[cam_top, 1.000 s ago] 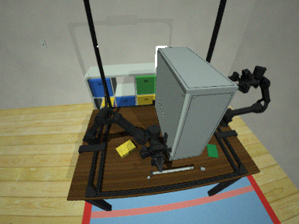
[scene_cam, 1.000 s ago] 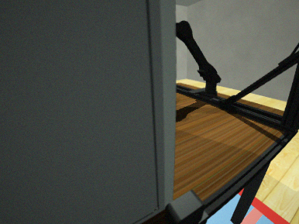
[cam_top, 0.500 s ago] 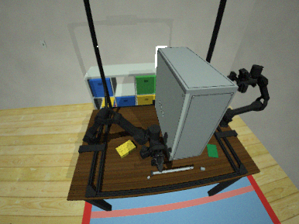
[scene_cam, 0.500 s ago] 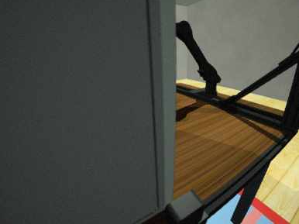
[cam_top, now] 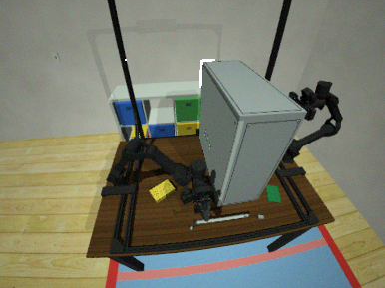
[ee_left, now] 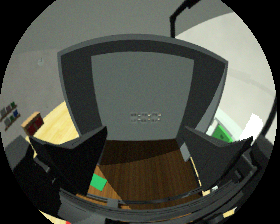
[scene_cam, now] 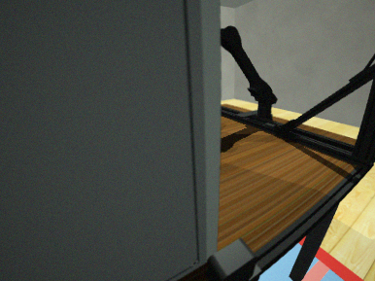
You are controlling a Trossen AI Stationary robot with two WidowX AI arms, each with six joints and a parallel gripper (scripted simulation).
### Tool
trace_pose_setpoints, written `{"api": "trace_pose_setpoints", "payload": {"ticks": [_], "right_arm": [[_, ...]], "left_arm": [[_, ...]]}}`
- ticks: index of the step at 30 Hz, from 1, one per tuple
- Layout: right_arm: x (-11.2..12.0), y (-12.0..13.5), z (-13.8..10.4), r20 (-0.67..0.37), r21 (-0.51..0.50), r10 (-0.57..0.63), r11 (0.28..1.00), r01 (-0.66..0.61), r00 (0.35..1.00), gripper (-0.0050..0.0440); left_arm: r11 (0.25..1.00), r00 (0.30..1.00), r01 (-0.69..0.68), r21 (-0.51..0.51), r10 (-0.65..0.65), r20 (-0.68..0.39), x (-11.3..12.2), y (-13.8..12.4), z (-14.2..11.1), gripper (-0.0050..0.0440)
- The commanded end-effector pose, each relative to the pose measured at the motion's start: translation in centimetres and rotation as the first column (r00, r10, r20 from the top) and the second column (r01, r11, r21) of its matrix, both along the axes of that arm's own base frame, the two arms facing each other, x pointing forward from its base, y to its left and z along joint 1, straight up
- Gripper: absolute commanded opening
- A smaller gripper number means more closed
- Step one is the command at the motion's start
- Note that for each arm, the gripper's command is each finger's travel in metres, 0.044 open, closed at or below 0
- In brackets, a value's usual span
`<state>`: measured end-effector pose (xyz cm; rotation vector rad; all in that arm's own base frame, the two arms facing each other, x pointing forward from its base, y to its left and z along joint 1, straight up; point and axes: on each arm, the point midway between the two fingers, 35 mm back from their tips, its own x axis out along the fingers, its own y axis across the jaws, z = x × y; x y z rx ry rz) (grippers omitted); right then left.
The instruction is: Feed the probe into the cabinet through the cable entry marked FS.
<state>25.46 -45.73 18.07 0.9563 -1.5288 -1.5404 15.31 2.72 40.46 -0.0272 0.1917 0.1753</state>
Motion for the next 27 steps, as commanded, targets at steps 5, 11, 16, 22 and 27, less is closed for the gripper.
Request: {"api": "trace_pose_setpoints", "payload": {"ticks": [5,11,16,22,27], "right_arm": [[0.0,0.0,0.0,0.006,-0.004,-0.004,1.000,0.004,1.000,0.0000],[0.0,0.0,0.0,0.006,-0.004,-0.004,1.000,0.004,1.000,0.0000],[0.0,0.0,0.0,0.006,-0.004,-0.004,1.000,0.004,1.000,0.0000],[0.0,0.0,0.0,0.006,-0.004,-0.004,1.000,0.004,1.000,0.0000],[0.0,0.0,0.0,0.006,-0.004,-0.004,1.000,0.004,1.000,0.0000]], "left_arm": [[0.995,0.996,-0.092,-0.027,0.092,-0.024,2.1,2.1,0.0,0.0440],[0.975,0.975,-0.216,-0.055,0.213,-0.057,4.2,5.7,-0.3,0.0440],[0.940,0.942,-0.331,-0.083,0.324,-0.089,5.6,9.6,-0.9,0.0440],[0.897,0.901,-0.429,-0.109,0.417,-0.116,6.2,13.5,-1.7,0.0440],[0.821,0.832,-0.552,-0.143,0.533,-0.151,5.9,19.0,-3.1,0.0440]]}}
